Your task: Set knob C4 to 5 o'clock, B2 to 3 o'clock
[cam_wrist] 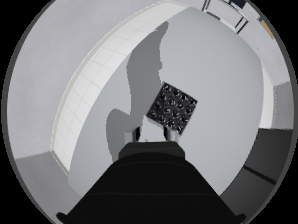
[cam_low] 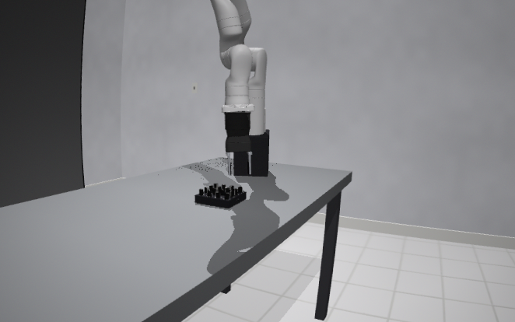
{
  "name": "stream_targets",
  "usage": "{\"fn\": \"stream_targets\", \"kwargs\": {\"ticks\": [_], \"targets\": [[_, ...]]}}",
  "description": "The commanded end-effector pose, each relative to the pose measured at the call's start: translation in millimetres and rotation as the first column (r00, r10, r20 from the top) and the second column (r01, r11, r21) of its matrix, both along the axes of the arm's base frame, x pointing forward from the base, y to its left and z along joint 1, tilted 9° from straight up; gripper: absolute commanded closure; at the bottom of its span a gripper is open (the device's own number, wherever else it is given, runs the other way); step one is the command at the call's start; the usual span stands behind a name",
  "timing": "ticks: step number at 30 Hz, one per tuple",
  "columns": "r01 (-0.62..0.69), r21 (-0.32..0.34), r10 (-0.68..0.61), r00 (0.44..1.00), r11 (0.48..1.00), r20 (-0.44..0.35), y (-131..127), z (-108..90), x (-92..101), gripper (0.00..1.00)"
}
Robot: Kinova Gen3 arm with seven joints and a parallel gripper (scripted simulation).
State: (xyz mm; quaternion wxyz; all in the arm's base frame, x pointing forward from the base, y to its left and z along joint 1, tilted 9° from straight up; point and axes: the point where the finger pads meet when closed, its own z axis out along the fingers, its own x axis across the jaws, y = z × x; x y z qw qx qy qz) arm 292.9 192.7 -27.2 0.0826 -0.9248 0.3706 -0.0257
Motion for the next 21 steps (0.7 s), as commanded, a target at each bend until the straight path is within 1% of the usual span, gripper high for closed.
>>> {"fn": "stream_targets", "kwargs": {"ticks": [1, 3, 5, 7, 9, 11, 16, 19, 21], "targets": [[-0.130, -0.015, 0.130, 0.991, 0.991, 0.015, 10.4, 5.3, 9.3, 0.00], [-0.252, -0.029, 0.253, 0.967, 0.967, 0.028, 14.5, 7.4, 13.6, 0.00], [-0.373, -0.046, 0.375, 0.926, 0.927, 0.040, 17.6, 9.7, 18.1, 0.00], [-0.486, -0.066, 0.489, 0.871, 0.872, 0.049, 19.5, 12.0, 22.6, 0.00], [-0.589, -0.090, 0.594, 0.802, 0.803, 0.054, 20.1, 14.3, 27.2, 0.00], [-0.589, -0.090, 0.594, 0.802, 0.803, 0.054, 20.1, 14.3, 27.2, 0.00], [-0.782, -0.149, 0.794, 0.605, 0.605, 0.051, 17.4, 20.0, 38.6, 0.00], [-0.852, -0.179, 0.869, 0.494, 0.492, 0.040, 14.0, 22.9, 44.7, 0.00], [-0.883, -0.194, 0.902, 0.430, 0.428, 0.032, 11.7, 24.6, 48.3, 0.00]]}}
